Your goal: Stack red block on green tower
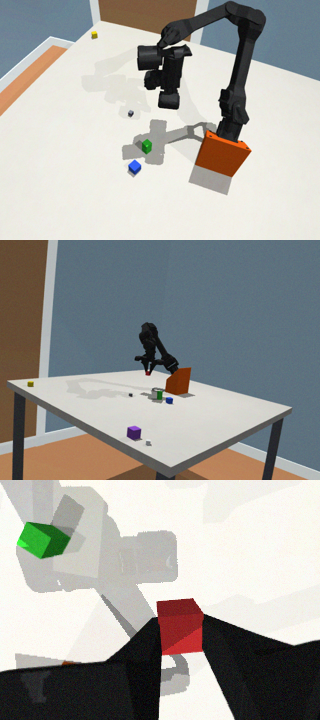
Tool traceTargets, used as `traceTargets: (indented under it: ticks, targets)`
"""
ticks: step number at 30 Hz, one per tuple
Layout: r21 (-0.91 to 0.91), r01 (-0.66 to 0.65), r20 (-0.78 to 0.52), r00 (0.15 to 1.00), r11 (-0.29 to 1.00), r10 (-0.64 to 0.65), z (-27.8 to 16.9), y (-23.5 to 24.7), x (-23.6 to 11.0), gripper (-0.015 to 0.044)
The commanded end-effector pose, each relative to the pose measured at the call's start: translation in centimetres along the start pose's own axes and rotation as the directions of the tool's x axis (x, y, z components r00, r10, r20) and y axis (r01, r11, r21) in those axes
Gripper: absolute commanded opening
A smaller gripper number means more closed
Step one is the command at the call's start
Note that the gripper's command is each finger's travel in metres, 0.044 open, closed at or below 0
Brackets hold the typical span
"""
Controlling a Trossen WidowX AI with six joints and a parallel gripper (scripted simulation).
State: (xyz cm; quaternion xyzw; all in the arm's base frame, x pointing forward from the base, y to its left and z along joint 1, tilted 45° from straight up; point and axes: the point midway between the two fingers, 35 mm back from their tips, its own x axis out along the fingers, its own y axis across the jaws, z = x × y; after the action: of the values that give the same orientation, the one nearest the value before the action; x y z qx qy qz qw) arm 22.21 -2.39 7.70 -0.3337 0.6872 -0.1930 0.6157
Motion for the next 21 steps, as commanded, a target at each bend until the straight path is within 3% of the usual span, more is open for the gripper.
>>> traceTargets:
  ticks: [1,21]
  targets:
    - [-0.004,-0.016,0.004,1.000,1.000,0.016,0.9,1.4,0.0,0.0000]
    - [-0.002,-0.018,0.003,1.000,1.000,0.018,4.8,9.7,-0.2,0.0000]
